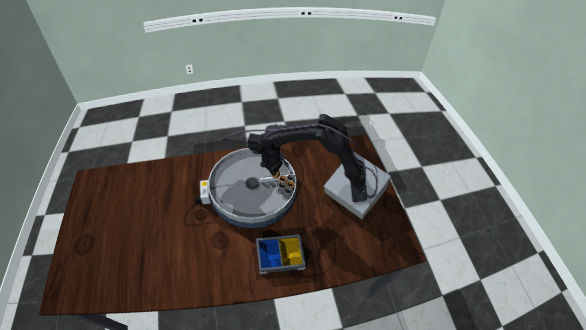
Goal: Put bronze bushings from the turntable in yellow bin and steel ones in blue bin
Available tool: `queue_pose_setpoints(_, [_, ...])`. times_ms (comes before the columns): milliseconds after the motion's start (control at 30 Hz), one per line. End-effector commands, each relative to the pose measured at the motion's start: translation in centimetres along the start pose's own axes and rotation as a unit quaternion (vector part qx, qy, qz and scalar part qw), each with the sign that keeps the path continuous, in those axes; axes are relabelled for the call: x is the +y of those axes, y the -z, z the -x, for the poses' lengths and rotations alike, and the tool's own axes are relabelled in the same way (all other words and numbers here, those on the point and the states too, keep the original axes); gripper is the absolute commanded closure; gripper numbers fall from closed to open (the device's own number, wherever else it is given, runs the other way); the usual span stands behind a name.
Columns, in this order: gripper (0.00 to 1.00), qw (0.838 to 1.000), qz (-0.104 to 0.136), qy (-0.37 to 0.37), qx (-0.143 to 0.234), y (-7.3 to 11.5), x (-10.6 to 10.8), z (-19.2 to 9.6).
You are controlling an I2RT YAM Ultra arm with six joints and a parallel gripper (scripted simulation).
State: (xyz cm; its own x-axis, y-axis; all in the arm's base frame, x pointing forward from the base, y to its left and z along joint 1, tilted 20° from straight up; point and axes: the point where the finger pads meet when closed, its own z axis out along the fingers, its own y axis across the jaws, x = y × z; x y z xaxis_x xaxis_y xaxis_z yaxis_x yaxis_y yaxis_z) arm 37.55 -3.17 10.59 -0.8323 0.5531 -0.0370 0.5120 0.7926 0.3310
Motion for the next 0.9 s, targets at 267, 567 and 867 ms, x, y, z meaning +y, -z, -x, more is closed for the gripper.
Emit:
queue_pose_setpoints(267, [1.0, 1.0, 0.001, 0.007, -0.013, 1.0, 0.9, -0.7])
queue_pose_setpoints(567, [1.0, 0.999, 0.008, 0.034, -0.025, 1.3, 4.5, -3.1])
queue_pose_setpoints(867, [1.0, 0.997, 0.014, 0.065, -0.03, 1.7, 8.8, -6.6])
